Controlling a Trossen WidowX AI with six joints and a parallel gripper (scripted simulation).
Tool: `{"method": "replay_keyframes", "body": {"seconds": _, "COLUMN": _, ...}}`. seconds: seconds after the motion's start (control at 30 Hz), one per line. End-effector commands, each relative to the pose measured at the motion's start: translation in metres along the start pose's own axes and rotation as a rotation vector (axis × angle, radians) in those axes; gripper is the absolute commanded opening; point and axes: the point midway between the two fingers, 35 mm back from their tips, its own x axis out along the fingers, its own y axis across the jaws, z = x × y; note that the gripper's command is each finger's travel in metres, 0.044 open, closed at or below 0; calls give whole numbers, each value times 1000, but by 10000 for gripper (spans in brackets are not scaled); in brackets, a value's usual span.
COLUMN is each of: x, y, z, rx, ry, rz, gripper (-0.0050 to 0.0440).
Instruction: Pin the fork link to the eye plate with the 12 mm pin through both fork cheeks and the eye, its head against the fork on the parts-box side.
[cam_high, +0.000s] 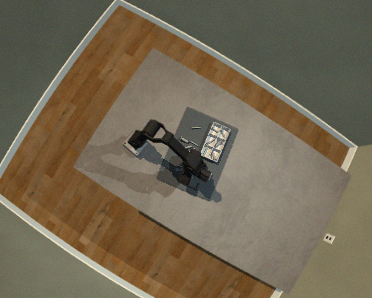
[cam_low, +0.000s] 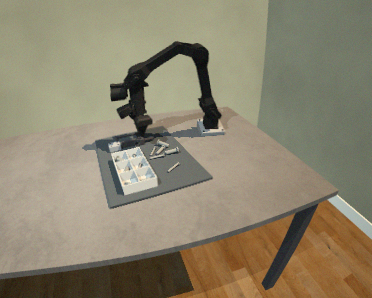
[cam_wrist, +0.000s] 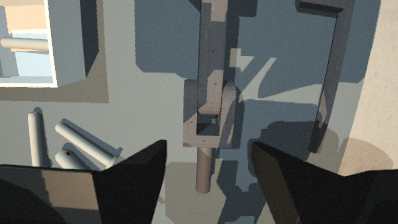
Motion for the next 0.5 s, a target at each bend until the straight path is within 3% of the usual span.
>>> {"method": "replay_keyframes", "body": {"seconds": 0.0, "x": -11, "y": 1, "z": 6, "rx": -9, "ry": -39, "rz": -4, "gripper": 250}}
{"method": "replay_keyframes", "body": {"seconds": 0.37, "x": -8, "y": 24, "z": -7, "rx": 11, "ry": -24, "rz": -8, "gripper": 250}}
{"method": "replay_keyframes", "body": {"seconds": 0.47, "x": -9, "y": 57, "z": -24, "rx": 35, "ry": -22, "rz": -8, "gripper": 250}}
